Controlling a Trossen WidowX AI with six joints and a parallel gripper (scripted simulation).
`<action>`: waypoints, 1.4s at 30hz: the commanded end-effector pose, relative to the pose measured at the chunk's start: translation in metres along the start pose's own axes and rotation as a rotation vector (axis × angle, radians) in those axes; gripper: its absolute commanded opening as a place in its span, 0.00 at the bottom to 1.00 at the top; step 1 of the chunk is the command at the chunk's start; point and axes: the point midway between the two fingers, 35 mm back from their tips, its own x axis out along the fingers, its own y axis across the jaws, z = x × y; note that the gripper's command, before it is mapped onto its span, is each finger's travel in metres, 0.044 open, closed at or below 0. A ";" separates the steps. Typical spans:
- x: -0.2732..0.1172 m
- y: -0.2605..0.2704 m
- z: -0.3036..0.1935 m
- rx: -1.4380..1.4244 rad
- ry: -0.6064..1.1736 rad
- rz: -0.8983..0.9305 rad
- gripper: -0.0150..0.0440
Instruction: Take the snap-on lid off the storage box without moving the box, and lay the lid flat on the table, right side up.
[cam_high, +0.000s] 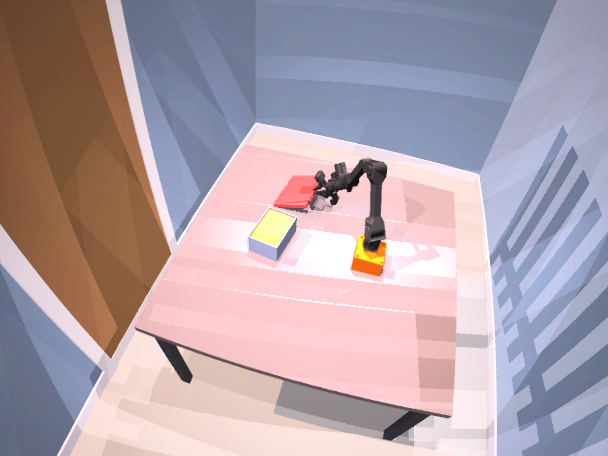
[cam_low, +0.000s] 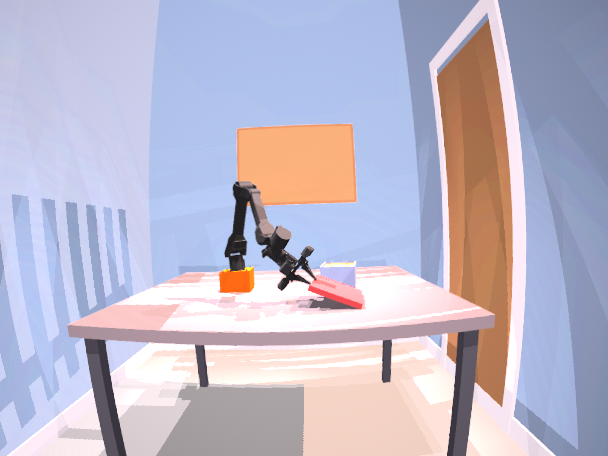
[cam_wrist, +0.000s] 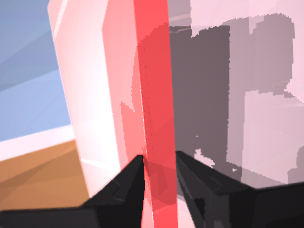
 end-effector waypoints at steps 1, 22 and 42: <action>0.007 -0.013 -0.003 0.012 0.010 -0.022 0.25; 0.002 -0.008 -0.001 0.011 0.010 -0.022 0.81; -0.028 -0.034 -0.001 0.011 0.010 -0.026 1.00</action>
